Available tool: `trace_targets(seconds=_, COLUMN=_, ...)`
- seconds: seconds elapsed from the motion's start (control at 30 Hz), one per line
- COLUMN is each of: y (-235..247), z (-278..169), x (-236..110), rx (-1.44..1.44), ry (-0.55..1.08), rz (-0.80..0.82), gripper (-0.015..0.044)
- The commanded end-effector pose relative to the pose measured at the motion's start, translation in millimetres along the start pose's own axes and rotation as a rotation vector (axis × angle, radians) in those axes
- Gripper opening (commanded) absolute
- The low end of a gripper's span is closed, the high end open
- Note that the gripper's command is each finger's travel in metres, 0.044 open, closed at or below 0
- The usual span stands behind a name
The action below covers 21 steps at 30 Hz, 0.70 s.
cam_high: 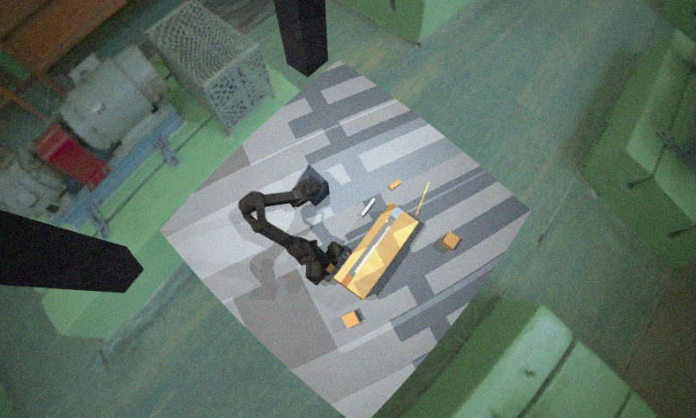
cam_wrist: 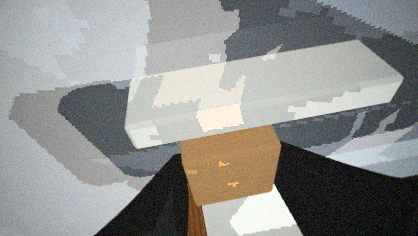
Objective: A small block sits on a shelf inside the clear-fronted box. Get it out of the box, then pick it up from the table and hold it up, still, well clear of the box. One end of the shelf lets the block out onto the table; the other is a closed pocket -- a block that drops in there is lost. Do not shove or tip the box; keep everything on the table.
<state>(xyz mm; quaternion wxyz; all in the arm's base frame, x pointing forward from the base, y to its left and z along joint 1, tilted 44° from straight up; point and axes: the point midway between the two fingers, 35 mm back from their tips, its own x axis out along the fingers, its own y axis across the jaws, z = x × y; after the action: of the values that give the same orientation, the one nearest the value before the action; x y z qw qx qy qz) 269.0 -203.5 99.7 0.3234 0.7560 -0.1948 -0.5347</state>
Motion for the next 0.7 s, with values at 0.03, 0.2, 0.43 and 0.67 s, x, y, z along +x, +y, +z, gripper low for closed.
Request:
trace_targets(seconds=0.03, y=-1, z=0, x=1, rx=-0.007, ry=0.001, rz=-0.004, gripper=0.0095)
trace_targets(seconds=0.2, y=-1, z=-4, x=-6, rx=-0.005, ry=0.0, rz=-0.005, gripper=0.0002)
trace_targets(seconds=0.43, y=-1, z=-21, x=-43, rx=0.0, ry=0.0, rz=-0.006, gripper=0.0)
trace_targets(seconds=0.67, y=-1, z=-26, x=-56, rx=-0.026, ry=-0.001, rz=-0.005, gripper=0.0)
